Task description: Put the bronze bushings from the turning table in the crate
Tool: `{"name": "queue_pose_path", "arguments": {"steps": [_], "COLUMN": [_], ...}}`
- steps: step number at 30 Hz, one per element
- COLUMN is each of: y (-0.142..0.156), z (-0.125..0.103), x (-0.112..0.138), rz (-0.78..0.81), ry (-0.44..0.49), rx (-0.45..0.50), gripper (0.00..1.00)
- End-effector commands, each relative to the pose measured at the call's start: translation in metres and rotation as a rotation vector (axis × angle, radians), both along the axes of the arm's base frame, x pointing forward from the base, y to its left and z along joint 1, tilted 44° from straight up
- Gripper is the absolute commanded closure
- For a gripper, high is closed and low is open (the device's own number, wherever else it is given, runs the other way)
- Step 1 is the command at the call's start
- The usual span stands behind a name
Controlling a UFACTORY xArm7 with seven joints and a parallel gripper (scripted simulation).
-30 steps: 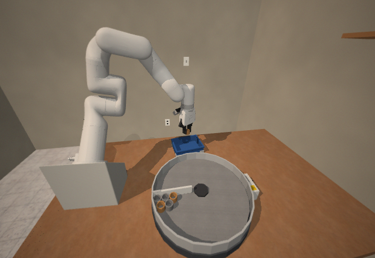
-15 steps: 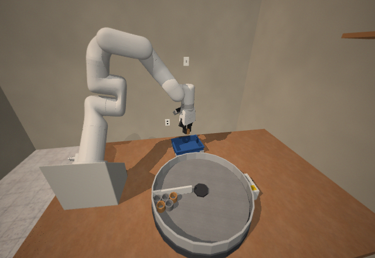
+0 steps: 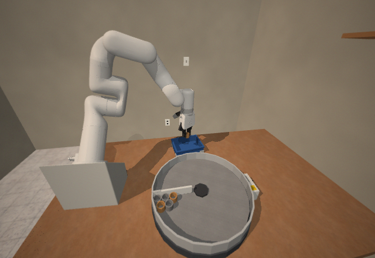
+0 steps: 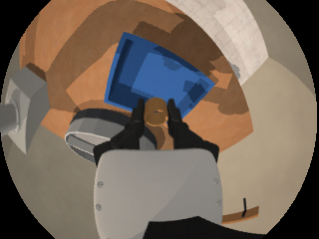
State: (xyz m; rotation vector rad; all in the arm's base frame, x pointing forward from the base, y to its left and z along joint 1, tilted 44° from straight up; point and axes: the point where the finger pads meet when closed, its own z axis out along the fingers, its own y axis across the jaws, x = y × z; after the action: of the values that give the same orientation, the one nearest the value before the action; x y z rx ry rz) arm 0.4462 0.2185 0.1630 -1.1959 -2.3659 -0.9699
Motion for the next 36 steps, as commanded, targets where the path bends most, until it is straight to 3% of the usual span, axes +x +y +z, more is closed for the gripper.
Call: {"name": "queue_pose_path", "arguments": {"steps": [1,9,36], "y": [0.017,0.029,0.035], "z": [-0.017,-0.029,-0.035], "x": [0.004,0.005,0.005], "rz": [-0.003,-0.003,-0.003], "ry": [-0.002,-0.002,-0.002], "rx": [0.001,0.001,0.001], "gripper": [1.0,1.0,1.0]}}
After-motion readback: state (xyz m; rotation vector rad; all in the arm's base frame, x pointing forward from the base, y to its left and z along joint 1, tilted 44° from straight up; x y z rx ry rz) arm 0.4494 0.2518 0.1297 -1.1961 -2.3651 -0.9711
